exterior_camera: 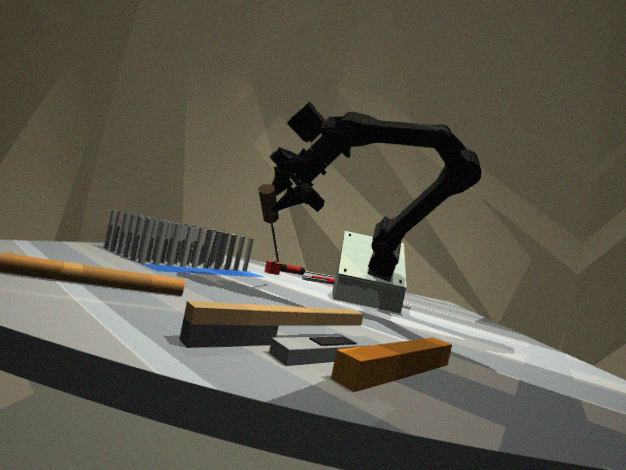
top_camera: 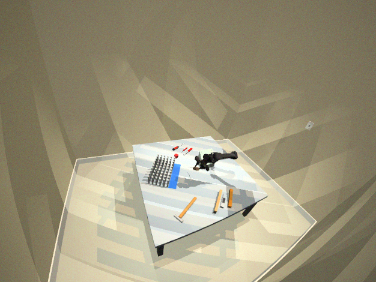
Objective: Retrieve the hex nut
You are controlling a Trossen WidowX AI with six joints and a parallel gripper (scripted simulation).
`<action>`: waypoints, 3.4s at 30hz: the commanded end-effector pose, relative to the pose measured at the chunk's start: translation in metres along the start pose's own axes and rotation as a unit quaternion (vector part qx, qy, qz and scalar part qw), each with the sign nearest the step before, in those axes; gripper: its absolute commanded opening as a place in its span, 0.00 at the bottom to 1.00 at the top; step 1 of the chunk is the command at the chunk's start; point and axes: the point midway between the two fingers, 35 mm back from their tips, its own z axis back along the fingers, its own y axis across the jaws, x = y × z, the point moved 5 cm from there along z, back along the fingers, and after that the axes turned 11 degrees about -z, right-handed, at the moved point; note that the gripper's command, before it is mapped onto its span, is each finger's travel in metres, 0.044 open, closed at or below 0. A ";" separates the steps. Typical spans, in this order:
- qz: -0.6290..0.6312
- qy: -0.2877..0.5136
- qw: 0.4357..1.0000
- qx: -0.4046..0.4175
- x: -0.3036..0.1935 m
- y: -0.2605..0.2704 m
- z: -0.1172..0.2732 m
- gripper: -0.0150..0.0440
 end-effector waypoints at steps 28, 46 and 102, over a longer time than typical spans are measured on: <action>0.476 0.105 0.873 0.010 -0.023 -0.019 -0.004 0.25; 0.696 0.149 0.699 0.067 -0.037 -0.027 -0.005 0.25; 0.794 0.156 0.577 0.109 -0.096 0.046 -0.131 0.25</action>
